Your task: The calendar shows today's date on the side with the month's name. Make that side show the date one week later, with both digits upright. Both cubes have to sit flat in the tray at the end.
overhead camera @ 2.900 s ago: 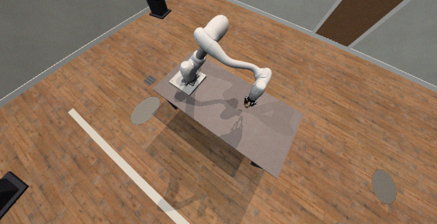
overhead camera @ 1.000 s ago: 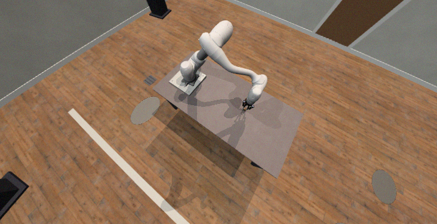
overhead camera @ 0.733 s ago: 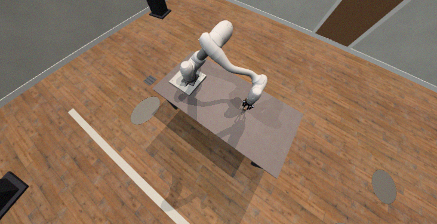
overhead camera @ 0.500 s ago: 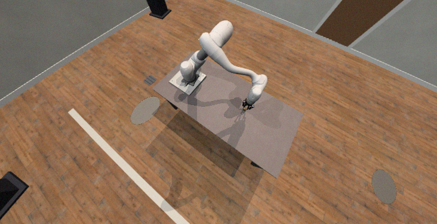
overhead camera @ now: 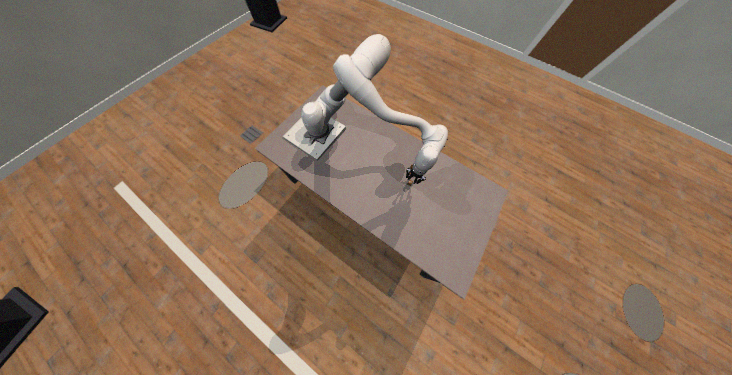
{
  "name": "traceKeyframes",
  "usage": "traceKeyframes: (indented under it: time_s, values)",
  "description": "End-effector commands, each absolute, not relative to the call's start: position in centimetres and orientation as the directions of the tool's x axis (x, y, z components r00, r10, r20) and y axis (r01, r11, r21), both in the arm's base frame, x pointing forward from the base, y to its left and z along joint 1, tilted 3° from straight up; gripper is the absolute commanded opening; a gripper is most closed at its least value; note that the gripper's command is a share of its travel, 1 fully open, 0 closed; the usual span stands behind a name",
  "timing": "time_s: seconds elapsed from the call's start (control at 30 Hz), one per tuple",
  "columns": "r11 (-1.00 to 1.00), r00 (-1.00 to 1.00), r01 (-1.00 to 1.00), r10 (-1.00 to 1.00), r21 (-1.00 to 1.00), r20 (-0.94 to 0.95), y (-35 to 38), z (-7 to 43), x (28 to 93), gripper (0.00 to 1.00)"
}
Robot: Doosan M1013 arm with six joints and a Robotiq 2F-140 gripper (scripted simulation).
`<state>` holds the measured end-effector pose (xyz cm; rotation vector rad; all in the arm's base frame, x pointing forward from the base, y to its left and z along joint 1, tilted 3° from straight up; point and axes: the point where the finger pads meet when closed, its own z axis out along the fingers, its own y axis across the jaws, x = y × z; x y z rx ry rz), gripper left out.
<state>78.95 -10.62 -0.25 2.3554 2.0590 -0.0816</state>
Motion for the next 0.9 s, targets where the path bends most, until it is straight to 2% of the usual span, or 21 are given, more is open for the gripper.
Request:
traceKeyframes:
  time_s: [0.0, 0.87]
  values:
    - [-0.134, 0.133, 0.991, 0.99, -0.025, -0.047, -10.61, -0.29, 78.95, 0.24]
    - [-0.134, 0.133, 0.991, 0.99, -0.025, -0.047, -10.62, -0.51, 78.94, 0.24]
